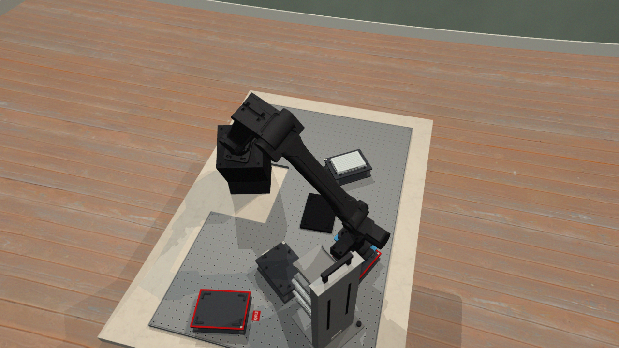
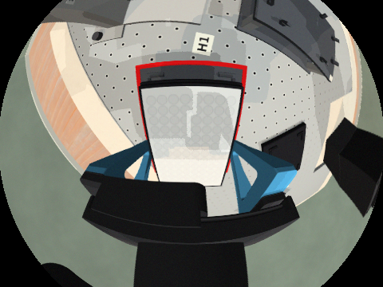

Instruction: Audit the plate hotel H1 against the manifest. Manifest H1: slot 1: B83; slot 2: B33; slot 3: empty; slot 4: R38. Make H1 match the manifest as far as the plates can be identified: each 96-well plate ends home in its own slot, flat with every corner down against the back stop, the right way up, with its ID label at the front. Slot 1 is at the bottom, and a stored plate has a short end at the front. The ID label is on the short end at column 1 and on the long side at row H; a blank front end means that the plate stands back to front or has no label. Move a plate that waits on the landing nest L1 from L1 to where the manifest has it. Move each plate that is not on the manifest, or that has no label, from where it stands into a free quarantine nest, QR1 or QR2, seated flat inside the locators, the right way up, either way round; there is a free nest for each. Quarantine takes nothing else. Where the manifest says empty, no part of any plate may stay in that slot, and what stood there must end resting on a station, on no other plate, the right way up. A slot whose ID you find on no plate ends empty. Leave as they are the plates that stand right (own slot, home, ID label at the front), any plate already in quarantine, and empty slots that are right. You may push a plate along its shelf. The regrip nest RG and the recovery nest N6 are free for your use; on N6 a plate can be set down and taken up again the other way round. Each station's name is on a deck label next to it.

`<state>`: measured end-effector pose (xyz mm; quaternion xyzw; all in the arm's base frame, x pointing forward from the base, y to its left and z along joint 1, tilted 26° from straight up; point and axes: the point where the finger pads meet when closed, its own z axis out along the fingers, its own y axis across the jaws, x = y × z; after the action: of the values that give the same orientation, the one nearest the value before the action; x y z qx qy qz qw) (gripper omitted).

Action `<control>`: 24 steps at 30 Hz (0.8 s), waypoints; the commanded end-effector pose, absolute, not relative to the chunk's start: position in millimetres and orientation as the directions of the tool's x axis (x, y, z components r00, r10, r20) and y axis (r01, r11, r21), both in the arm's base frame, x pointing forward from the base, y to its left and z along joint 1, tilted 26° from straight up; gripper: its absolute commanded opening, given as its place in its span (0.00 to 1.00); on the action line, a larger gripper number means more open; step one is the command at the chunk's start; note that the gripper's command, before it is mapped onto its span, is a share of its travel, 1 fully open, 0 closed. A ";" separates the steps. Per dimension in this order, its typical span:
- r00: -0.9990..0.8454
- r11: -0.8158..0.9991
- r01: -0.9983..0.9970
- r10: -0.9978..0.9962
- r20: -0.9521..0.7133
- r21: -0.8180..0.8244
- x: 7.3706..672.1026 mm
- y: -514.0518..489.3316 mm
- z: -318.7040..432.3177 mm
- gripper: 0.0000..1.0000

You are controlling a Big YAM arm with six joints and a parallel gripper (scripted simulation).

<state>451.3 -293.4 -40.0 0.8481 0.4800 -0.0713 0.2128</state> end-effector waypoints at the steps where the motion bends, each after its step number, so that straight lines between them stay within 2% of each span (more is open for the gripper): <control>1: 0.534 -0.444 0.840 0.780 -0.326 0.312 457.7 -304.0 -39.8 0.86; 24: 0.540 -0.439 0.834 0.777 -0.323 0.335 466.6 -312.8 -40.5 0.86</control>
<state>450.7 -298.3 -54.9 0.8481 0.4809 -0.0730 0.2103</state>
